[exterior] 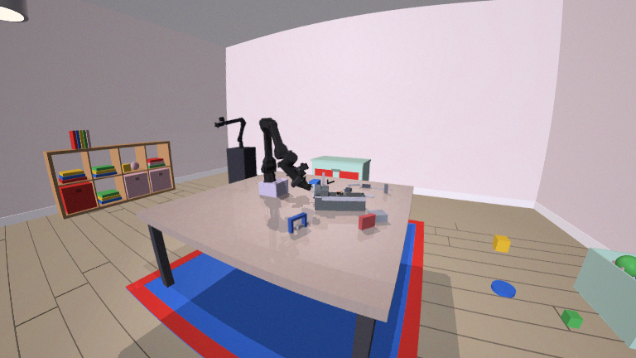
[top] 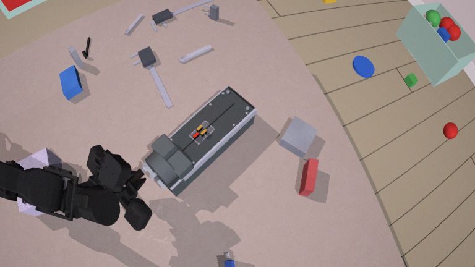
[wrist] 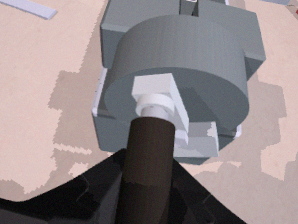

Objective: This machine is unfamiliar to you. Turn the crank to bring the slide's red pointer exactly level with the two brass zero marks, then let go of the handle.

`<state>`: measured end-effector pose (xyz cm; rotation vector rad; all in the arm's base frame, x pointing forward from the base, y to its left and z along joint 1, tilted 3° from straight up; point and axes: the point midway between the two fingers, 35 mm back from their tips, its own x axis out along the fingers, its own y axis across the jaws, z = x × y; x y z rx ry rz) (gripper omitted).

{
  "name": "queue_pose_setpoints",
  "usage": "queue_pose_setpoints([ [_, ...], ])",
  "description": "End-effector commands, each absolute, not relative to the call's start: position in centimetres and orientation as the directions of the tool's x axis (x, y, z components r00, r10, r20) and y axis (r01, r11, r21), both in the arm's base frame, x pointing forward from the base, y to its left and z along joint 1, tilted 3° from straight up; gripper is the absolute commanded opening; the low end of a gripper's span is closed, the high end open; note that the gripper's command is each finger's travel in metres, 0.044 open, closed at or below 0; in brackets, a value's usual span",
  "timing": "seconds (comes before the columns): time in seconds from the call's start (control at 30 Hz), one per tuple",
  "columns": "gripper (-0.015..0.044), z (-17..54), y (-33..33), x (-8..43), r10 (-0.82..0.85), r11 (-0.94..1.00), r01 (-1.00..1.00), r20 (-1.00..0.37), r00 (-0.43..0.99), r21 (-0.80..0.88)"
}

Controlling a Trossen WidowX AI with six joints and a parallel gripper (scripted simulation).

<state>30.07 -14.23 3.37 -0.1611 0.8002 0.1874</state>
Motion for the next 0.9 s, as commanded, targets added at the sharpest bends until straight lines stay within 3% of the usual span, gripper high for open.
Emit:
queue_pose_setpoints([
  [0.0,0.0,2.91,-13.45,29.88,0.13,0.97,-0.239,-0.728,0.673,-0.047],
  [0.87,0.0,2.82,-13.39,29.87,0.13,0.97,-0.239,-0.728,0.673,-0.047],
])
